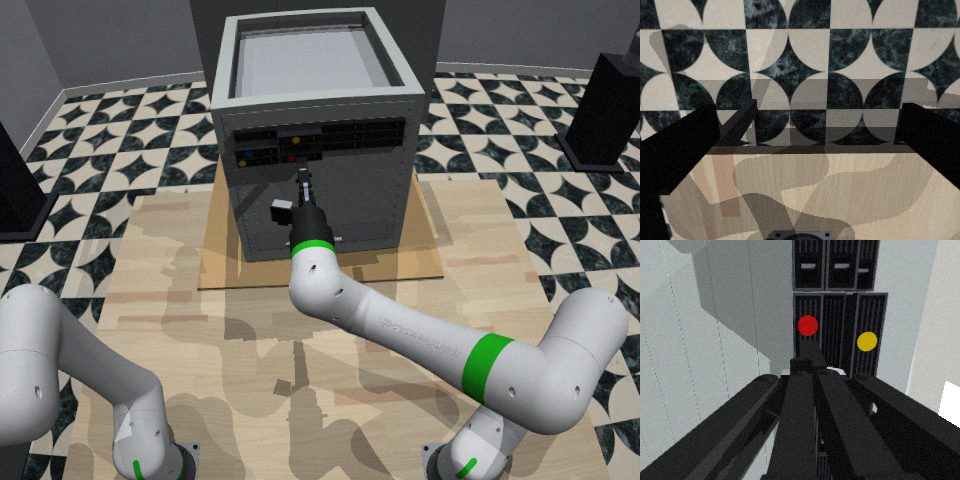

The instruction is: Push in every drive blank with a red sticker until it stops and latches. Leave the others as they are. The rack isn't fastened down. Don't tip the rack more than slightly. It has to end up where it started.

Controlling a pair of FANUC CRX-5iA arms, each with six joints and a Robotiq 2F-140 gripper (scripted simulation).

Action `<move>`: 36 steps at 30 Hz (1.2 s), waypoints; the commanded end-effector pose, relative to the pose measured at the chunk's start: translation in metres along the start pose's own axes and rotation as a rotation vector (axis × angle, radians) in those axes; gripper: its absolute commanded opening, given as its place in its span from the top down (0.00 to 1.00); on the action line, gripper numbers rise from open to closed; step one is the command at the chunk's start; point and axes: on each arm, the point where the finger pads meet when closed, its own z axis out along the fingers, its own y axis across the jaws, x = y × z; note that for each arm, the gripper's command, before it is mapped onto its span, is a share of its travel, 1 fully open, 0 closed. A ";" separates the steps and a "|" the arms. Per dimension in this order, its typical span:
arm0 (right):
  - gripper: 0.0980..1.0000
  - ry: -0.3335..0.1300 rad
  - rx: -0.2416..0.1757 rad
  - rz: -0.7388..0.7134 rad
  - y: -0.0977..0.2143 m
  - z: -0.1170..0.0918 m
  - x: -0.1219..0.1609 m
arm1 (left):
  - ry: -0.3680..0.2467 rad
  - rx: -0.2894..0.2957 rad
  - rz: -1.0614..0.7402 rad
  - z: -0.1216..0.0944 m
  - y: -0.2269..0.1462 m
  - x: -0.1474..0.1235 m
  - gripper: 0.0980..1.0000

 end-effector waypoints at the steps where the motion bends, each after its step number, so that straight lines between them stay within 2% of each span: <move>1: 1.00 0.000 -0.002 0.001 0.001 0.001 0.000 | 0.002 0.000 0.000 -0.001 0.000 0.000 0.00; 7: 1.00 0.000 -0.002 0.001 0.001 0.009 0.000 | 0.002 0.000 0.000 -0.001 0.000 0.000 0.00; 36: 1.00 0.000 -0.002 0.001 0.001 0.019 0.000 | 0.002 0.000 0.000 -0.001 0.000 0.000 0.00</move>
